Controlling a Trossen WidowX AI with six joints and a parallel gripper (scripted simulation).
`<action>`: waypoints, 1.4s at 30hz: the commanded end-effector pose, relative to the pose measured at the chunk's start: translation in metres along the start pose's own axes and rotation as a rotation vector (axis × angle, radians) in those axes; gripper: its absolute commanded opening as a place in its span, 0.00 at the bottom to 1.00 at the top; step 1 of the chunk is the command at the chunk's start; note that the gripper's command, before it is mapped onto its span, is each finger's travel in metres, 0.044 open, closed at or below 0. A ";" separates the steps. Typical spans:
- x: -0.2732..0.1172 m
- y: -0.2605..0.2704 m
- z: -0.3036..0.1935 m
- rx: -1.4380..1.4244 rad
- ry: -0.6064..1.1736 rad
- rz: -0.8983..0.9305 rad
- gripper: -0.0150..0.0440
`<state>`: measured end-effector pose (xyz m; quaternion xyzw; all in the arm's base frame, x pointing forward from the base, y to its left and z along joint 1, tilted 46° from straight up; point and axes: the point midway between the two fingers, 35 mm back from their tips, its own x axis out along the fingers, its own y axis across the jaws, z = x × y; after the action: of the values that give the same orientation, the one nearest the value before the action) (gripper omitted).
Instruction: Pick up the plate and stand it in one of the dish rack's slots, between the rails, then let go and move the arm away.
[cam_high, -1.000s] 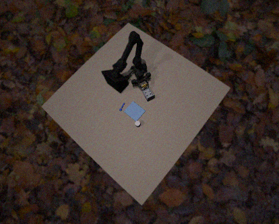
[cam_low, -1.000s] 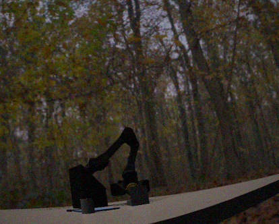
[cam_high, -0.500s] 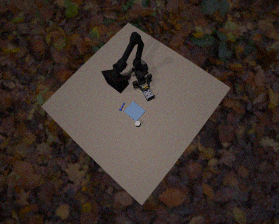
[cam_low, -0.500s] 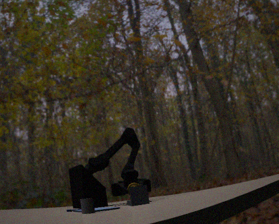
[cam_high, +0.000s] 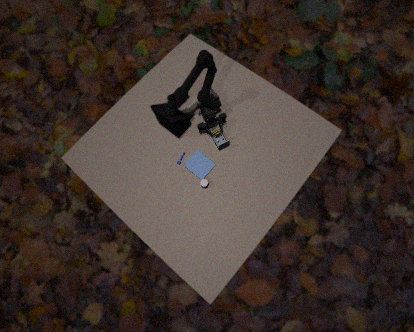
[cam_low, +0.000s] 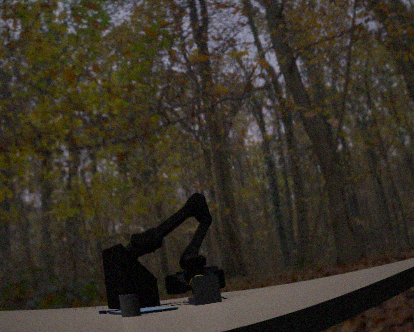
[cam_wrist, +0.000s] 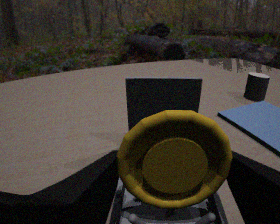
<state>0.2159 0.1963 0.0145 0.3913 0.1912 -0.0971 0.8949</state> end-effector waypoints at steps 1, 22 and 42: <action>0.002 0.001 -0.009 0.007 -0.004 0.004 0.25; 0.001 0.000 -0.005 0.001 0.004 0.002 0.61; -0.002 0.008 0.022 0.005 0.006 -0.005 0.93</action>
<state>0.2174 0.1956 0.0193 0.3905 0.1952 -0.0957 0.8946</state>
